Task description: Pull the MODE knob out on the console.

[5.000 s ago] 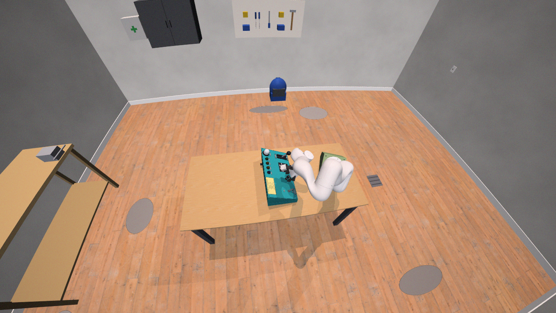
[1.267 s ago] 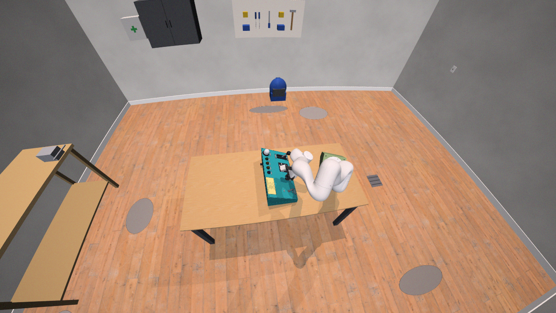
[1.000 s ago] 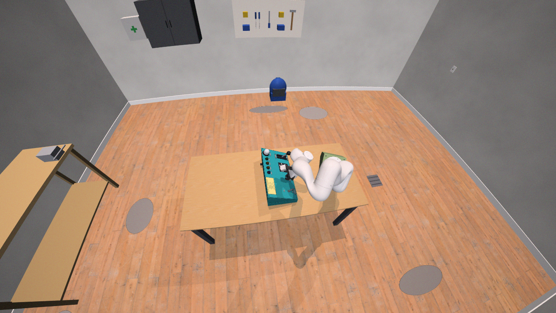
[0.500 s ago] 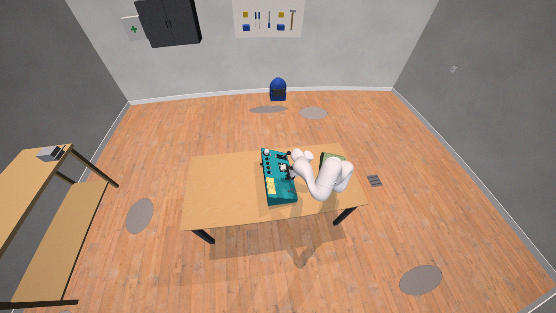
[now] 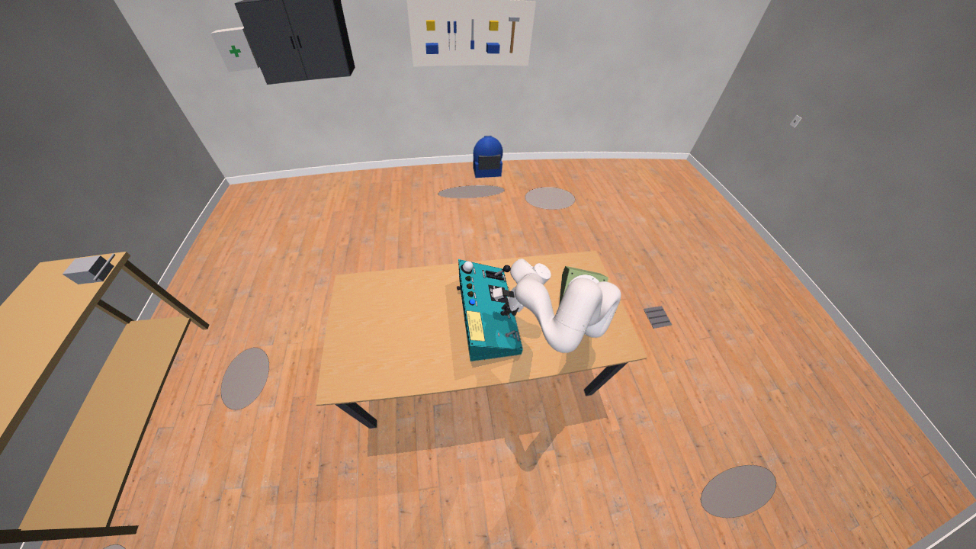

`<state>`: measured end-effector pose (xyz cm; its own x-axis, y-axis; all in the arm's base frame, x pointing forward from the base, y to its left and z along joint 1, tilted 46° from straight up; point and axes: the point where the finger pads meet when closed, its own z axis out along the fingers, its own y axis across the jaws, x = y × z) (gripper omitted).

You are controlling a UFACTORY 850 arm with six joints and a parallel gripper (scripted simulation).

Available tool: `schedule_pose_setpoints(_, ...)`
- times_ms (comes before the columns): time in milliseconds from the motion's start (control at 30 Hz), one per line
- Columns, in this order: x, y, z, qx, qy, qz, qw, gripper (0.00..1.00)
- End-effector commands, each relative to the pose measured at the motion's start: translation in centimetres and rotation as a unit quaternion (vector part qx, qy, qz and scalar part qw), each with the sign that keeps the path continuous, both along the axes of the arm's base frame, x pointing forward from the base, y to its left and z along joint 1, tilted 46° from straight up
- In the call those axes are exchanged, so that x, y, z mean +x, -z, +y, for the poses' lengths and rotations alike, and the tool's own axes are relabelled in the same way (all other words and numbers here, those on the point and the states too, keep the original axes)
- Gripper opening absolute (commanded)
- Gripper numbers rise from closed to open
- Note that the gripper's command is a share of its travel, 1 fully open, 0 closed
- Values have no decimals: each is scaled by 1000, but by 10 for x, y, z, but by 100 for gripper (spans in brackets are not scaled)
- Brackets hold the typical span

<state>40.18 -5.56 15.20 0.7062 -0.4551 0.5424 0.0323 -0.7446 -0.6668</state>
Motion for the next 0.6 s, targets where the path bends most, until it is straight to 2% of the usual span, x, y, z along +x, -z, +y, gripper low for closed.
schedule_pose_setpoints(0,-1,-1,-1,0,0,0,1000,0)
schedule_pose_setpoints(567,-2,-2,-2,0,0,0,1000,0)
